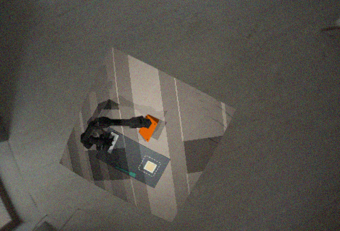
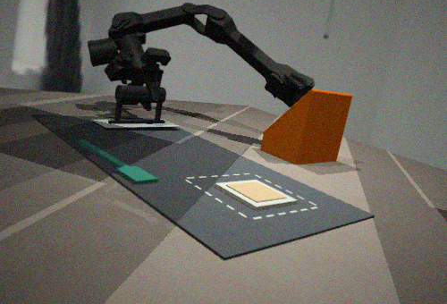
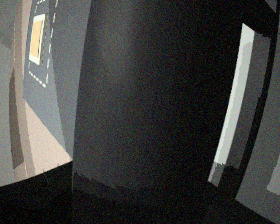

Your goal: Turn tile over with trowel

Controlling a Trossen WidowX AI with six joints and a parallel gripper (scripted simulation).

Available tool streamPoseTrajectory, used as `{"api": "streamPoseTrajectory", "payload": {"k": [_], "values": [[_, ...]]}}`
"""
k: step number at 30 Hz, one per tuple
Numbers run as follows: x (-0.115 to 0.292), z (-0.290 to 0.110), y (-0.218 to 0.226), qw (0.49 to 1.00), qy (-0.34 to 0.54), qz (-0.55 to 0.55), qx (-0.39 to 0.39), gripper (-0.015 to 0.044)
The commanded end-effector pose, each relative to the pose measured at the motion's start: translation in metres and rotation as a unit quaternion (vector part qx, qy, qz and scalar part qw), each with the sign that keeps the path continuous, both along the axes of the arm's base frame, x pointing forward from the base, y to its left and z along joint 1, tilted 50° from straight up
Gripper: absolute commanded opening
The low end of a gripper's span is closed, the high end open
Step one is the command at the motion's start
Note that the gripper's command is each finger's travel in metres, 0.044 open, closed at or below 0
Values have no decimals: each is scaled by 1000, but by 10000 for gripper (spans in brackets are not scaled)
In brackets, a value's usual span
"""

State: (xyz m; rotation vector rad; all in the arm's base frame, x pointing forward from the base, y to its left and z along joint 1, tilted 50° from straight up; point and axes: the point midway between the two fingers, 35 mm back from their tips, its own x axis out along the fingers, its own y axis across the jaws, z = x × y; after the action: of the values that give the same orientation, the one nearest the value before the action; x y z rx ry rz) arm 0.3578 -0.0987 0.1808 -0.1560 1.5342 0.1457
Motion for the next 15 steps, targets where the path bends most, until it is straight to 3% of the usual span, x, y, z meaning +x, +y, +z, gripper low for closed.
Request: {"api": "streamPoseTrajectory", "payload": {"k": [1, 4, 15], "values": [[1, -4, -1, 1000, 1, 7, 3, 0], [2, -5, -2, 1000, 1, 7, 2, 0], [2, -5, -2, 1000, 1, 7, 2, 289]]}}
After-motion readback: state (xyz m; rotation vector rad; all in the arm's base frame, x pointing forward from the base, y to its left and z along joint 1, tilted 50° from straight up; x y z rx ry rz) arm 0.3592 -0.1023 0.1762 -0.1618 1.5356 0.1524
